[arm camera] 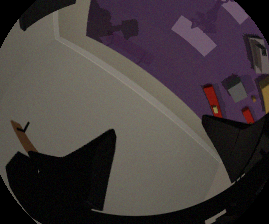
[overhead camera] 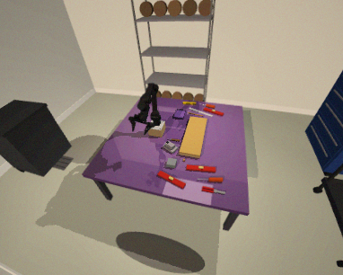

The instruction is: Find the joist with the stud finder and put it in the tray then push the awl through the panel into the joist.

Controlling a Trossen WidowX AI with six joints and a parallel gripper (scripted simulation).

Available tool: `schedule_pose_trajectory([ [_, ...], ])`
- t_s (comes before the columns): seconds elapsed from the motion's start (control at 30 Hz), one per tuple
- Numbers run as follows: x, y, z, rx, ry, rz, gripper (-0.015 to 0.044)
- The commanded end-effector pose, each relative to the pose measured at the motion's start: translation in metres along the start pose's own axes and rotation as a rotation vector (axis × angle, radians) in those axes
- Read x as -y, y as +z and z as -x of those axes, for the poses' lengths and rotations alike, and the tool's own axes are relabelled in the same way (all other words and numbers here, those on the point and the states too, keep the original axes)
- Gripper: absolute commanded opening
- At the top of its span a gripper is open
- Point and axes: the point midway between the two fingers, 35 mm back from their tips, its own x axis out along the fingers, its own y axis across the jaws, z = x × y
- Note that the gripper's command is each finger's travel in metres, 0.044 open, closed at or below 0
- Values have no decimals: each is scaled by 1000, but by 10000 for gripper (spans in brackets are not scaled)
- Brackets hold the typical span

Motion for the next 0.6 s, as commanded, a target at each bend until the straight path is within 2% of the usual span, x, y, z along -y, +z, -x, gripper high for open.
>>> schedule_pose_trajectory([
  [0.0, 67, -3, -27, 80, -194, 50, 440],
  [0.27, 201, 15, -47, 308, -507, 228, 440],
  [0.43, 275, 46, -39, 503, -642, 351, 440],
  [0.57, 312, 72, -27, 649, -691, 420, 440],
])
